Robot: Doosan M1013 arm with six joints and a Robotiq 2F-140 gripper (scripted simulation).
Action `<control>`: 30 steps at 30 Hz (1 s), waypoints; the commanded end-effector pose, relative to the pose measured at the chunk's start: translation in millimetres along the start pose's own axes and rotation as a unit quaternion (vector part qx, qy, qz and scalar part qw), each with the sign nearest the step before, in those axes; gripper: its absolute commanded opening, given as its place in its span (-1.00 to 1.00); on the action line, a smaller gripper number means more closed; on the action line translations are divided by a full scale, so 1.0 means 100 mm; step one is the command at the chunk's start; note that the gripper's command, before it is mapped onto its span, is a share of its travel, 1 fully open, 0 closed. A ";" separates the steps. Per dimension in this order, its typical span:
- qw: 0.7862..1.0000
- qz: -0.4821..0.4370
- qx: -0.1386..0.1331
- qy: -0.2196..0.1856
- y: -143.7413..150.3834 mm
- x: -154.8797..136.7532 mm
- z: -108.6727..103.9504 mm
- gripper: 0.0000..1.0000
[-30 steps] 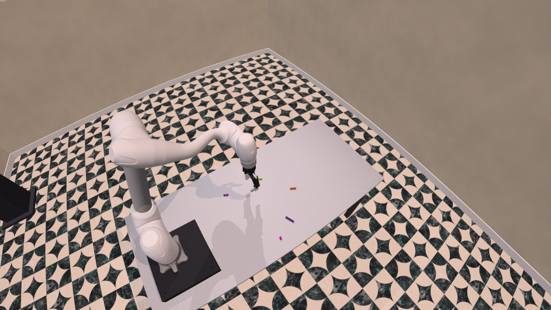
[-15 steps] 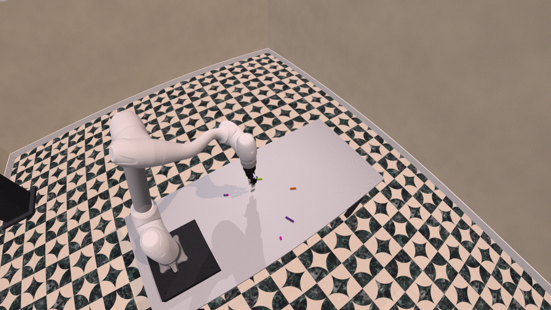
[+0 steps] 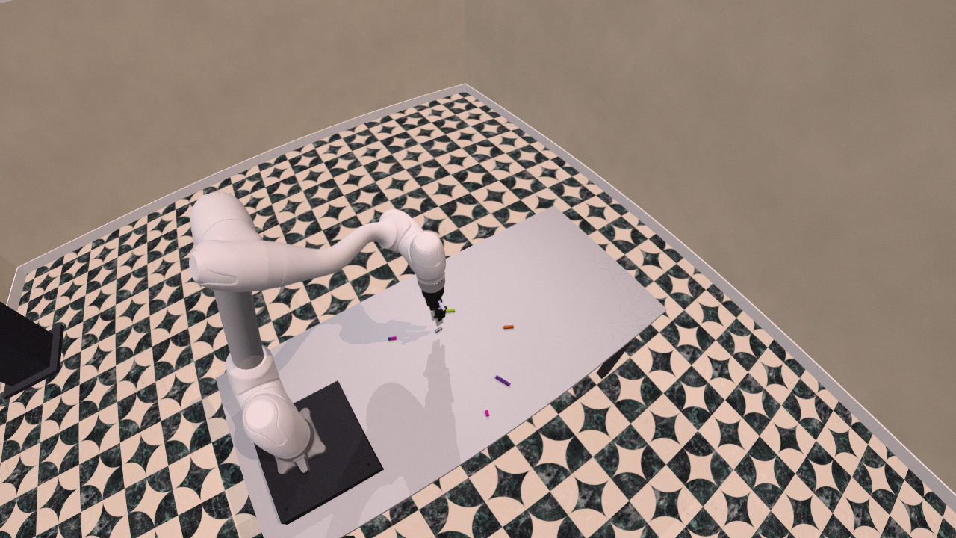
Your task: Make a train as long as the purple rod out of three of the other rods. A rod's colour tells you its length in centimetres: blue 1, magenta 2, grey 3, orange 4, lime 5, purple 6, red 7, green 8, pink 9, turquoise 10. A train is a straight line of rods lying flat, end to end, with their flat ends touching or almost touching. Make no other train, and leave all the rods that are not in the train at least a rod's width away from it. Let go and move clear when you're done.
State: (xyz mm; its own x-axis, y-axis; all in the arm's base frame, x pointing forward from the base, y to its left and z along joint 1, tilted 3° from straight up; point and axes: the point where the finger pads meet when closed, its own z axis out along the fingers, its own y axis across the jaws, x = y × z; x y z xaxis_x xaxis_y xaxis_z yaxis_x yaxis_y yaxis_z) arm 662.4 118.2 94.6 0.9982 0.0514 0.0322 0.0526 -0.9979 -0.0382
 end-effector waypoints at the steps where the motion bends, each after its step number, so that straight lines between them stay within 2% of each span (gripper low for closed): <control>1: 1.000 0.000 0.000 0.000 0.00 0.00 0.00 -0.54; 21: 1.000 0.000 0.000 0.000 0.00 0.00 0.10 -0.54; 30: 1.000 0.000 0.000 0.000 0.00 0.00 0.23 -0.54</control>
State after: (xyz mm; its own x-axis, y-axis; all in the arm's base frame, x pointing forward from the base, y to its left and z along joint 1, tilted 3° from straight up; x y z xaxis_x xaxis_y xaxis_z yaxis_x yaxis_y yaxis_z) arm 663.1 119.0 74.2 0.9982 0.0514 0.0321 0.0526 -0.9979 -0.0382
